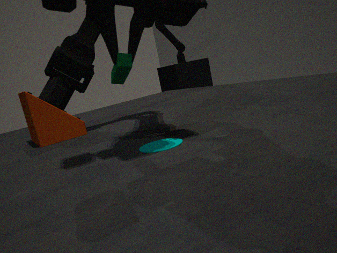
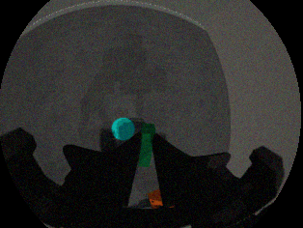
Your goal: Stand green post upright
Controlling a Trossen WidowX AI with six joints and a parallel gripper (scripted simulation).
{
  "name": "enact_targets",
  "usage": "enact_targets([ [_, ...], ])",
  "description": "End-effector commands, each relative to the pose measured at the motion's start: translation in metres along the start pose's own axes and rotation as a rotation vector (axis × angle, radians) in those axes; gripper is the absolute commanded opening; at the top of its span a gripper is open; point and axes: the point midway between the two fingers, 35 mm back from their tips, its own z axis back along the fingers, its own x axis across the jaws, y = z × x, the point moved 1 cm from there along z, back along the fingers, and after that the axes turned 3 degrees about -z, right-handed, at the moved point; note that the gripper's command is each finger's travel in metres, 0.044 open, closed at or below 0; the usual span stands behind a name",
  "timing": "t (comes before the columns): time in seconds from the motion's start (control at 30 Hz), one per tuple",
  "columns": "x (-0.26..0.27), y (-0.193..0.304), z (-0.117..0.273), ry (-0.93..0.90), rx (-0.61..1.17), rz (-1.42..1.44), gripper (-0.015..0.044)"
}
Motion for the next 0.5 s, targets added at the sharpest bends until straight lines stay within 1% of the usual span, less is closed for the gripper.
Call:
enact_targets([
  [0.0, 0.0002, -0.0003, 0.0007, 0.015, -0.03, 0.001, 0.0023],
  [0.47, 0.0, -0.0007, -0.0037, 0.049, -0.111, 0.005, 0.0023],
])
